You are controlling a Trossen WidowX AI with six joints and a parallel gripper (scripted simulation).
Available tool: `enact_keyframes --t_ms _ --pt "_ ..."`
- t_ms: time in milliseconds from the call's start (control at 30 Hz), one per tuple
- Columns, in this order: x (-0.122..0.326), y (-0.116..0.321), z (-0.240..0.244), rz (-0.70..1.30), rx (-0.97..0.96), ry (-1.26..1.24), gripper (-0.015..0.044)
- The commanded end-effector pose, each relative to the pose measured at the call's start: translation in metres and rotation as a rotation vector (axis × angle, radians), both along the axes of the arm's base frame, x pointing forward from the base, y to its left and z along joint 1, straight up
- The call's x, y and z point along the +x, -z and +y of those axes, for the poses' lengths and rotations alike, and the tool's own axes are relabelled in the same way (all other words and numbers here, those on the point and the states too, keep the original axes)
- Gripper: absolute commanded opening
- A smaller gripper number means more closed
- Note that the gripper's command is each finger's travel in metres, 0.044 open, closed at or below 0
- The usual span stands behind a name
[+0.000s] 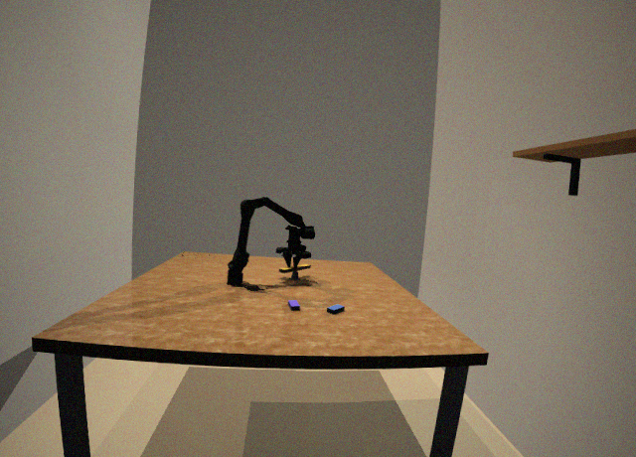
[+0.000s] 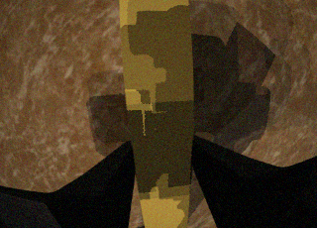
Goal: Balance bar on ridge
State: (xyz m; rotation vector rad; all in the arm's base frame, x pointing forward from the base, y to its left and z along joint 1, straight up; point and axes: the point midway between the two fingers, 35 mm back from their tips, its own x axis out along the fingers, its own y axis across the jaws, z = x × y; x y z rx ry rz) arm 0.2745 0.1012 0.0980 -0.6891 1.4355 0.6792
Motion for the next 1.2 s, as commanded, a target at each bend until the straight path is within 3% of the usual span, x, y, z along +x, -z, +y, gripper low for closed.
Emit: enact_keyframes --t_ms 0,1167 --pt "-0.0002 0.0010 0.0005 0.002 0.004 0.000 0.0000" --pt "0.0000 0.0040 0.0006 0.002 0.004 0.000 0.0000"
